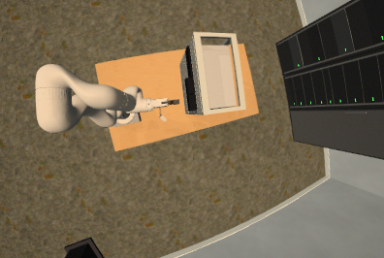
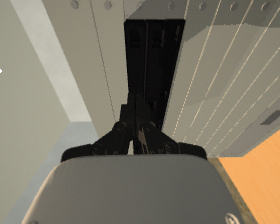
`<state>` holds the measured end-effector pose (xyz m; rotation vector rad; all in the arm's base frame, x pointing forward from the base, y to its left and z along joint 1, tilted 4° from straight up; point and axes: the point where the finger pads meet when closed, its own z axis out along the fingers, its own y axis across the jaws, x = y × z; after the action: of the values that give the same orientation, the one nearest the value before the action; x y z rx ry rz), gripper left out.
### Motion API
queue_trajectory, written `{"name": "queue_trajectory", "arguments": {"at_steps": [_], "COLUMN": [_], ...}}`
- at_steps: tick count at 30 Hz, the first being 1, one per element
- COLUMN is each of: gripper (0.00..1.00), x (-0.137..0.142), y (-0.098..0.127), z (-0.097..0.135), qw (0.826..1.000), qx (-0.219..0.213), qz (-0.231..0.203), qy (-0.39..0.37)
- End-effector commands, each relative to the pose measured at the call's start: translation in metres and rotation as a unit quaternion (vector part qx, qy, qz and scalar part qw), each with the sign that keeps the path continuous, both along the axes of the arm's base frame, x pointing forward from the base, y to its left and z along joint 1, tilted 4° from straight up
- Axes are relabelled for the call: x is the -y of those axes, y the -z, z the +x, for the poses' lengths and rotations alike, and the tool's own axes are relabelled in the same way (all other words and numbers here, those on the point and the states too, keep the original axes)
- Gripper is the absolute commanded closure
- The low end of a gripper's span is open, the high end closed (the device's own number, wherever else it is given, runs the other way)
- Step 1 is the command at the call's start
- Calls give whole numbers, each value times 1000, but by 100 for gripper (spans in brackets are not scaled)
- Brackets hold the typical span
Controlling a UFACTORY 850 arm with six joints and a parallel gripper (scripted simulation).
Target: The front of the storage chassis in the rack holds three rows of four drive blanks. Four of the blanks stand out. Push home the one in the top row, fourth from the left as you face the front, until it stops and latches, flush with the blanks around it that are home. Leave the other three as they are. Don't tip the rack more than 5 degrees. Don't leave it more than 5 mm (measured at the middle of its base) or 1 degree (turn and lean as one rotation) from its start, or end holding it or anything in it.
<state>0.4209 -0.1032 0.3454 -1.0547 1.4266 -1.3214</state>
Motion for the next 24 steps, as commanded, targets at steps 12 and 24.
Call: {"name": "queue_trajectory", "arguments": {"at_steps": [12, 24], "gripper": [100, 100], "x": [17, 27], "y": [-2, 0], "z": [11, 51], "qw": [1000, 1000], "qx": [1, 1], "qz": [0, 0], "qy": [-6, -6]}}
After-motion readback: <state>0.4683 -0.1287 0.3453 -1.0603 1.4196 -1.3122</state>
